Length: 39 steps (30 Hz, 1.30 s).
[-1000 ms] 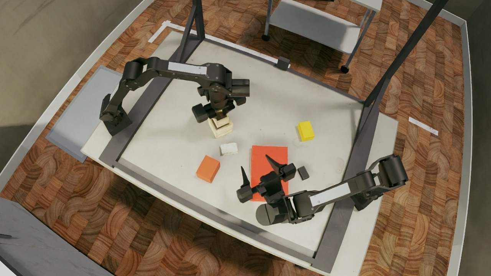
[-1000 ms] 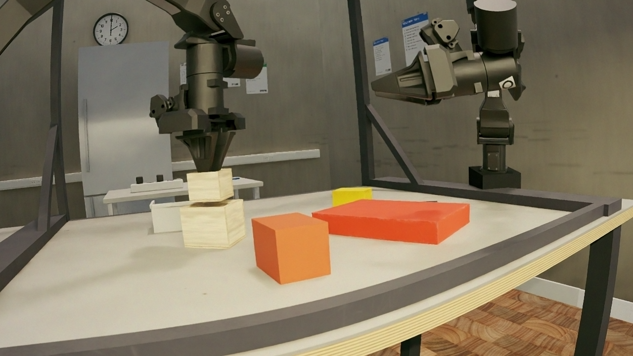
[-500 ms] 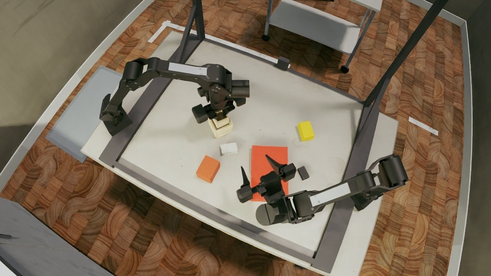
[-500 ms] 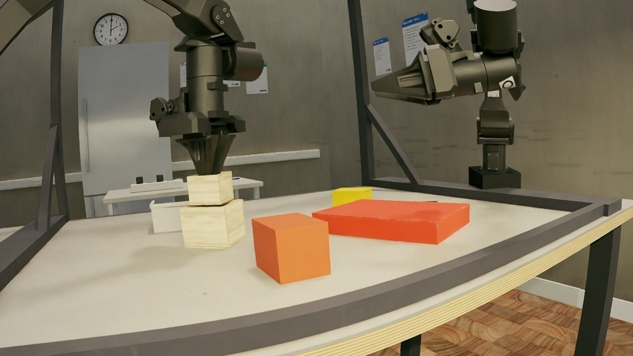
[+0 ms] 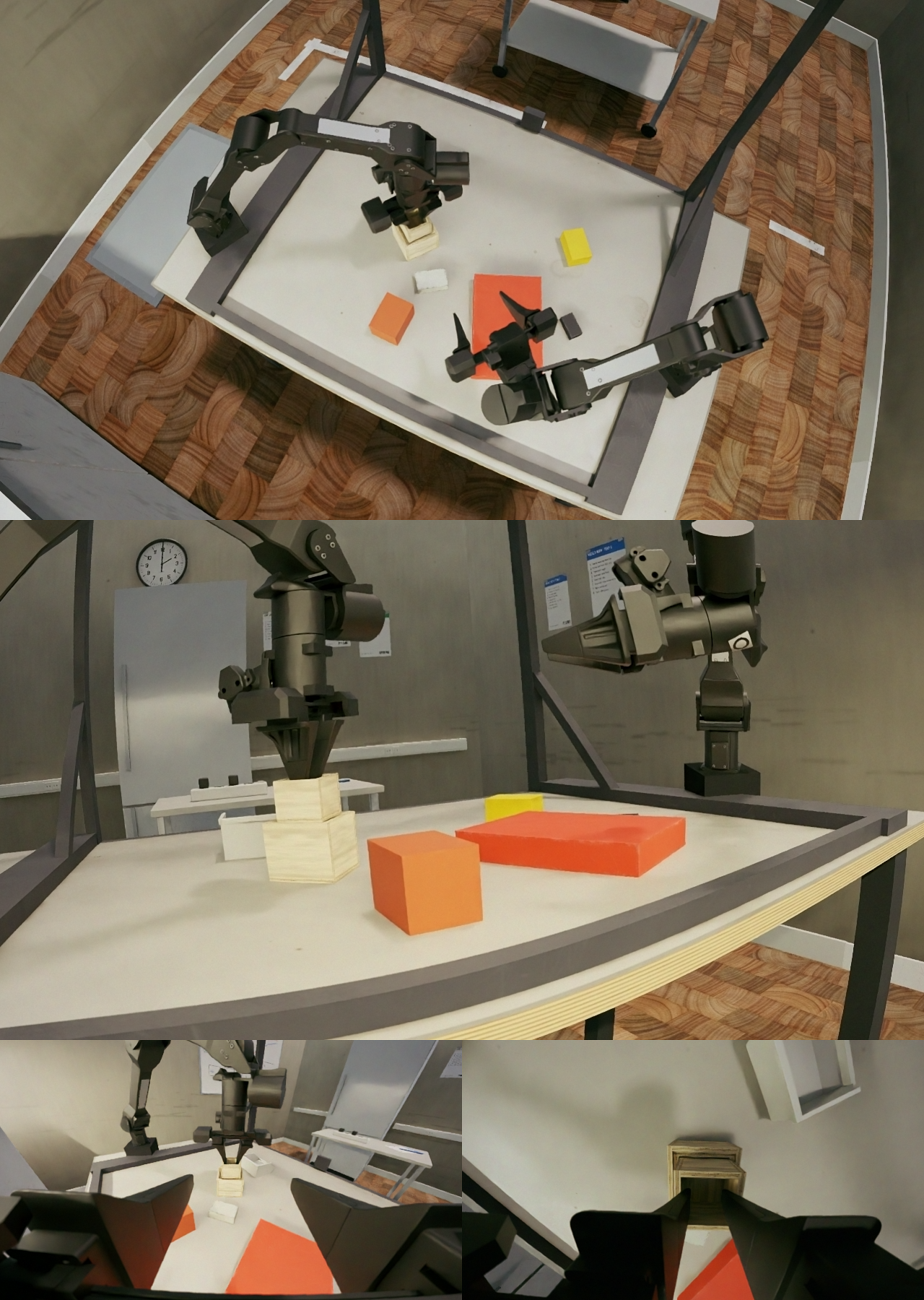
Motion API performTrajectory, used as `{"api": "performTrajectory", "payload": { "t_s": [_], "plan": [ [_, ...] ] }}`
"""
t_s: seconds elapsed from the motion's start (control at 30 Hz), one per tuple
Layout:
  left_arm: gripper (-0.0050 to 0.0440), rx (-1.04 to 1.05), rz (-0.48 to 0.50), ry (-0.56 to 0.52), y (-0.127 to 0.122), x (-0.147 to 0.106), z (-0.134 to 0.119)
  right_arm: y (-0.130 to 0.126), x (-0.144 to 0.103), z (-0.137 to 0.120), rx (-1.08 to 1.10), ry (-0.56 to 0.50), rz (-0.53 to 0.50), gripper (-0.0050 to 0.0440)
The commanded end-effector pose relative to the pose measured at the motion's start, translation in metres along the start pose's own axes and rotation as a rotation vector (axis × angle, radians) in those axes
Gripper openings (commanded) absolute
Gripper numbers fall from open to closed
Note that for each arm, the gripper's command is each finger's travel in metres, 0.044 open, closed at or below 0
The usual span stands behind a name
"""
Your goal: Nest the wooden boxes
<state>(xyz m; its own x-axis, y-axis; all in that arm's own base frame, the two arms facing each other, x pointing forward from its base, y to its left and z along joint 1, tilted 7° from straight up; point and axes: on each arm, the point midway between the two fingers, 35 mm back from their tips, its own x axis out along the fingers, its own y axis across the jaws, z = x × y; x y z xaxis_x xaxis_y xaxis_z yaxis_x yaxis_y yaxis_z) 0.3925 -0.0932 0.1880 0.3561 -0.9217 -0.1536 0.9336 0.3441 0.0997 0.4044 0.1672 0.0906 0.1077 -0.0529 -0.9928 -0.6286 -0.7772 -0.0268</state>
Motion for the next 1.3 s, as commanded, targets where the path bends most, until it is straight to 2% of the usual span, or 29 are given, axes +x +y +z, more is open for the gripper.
{"api": "performTrajectory", "payload": {
  "t_s": [0.0,0.17,0.23,0.47,0.77,0.97,1.0,1.27],
  "plan": [
    [0.0400,0.026,0.002,-0.007,0.001,-0.001,0.007,0.000,-0.005,-0.002,0.000,0.008,-0.013,0.0207],
    [0.0400,0.026,0.002,-0.007,0.001,-0.001,0.007,0.001,-0.004,-0.002,-0.001,0.007,-0.010,0.0207],
    [0.0400,0.026,0.002,-0.007,0.001,-0.001,0.007,0.002,0.004,-0.001,-0.002,-0.001,0.005,0.0207],
    [0.0400,0.026,0.002,-0.007,0.001,-0.001,0.007,0.000,-0.003,-0.001,0.001,0.008,-0.012,0.0207],
    [0.0400,0.026,0.002,-0.007,0.001,-0.001,0.007,0.000,0.005,-0.002,-0.002,0.002,0.000,0.0207],
    [0.0400,0.026,0.002,-0.007,0.001,-0.001,0.007,0.000,-0.002,-0.003,0.000,0.011,-0.014,0.0207],
    [0.0400,0.026,0.002,-0.007,0.001,-0.001,0.007,0.001,0.006,-0.001,-0.002,0.000,0.003,0.0207],
    [0.0400,0.026,0.002,-0.007,0.001,-0.001,0.007,0.002,0.013,-0.001,-0.002,-0.001,0.005,0.0207]
  ]
}}
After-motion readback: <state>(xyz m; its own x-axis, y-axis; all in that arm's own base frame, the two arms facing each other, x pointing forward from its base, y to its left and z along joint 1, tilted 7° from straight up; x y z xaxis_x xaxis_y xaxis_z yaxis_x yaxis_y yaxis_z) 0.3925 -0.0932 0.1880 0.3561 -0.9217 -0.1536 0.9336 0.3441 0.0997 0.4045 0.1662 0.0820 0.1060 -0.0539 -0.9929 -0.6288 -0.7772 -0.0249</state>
